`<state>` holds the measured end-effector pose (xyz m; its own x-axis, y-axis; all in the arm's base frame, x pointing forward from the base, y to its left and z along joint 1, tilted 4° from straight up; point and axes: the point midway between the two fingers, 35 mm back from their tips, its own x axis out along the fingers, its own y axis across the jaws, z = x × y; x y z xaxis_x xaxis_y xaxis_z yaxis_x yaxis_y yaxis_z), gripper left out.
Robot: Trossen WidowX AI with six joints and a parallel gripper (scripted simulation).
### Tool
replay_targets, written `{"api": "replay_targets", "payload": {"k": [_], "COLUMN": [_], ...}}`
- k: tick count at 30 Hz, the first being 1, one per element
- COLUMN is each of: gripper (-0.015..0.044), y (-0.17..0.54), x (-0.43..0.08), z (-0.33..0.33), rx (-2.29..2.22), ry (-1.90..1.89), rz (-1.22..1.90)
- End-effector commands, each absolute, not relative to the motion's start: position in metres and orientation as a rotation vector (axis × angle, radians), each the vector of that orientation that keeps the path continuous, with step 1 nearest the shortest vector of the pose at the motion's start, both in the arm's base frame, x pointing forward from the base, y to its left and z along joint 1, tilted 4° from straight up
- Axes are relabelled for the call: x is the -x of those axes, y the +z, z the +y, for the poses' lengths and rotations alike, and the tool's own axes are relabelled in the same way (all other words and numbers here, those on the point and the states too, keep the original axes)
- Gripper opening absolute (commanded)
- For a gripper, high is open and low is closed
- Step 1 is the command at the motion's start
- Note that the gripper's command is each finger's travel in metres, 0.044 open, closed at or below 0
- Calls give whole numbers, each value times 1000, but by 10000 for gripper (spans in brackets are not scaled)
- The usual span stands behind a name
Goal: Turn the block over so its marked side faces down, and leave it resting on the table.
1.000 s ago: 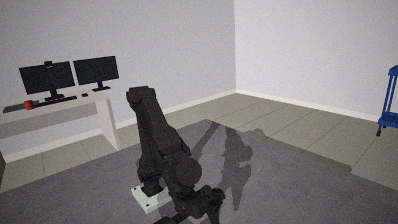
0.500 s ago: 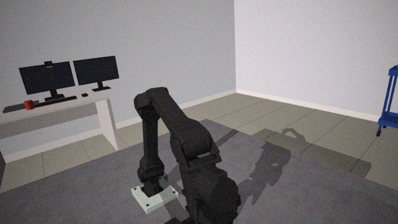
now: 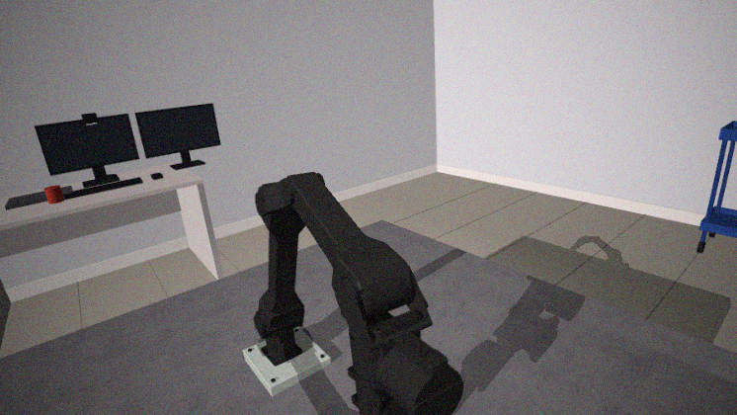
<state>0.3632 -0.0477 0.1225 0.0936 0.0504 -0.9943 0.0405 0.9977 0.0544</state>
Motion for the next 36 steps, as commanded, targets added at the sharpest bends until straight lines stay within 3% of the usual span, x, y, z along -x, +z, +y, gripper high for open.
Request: {"api": "replay_targets", "payload": {"k": [1, 36], "gripper": [440, 440], "y": [105, 57], "x": [-362, -366], "z": [-46, -45], "rx": [-75, -75], "ry": [3, 3], "rz": [1501, 1501]}}
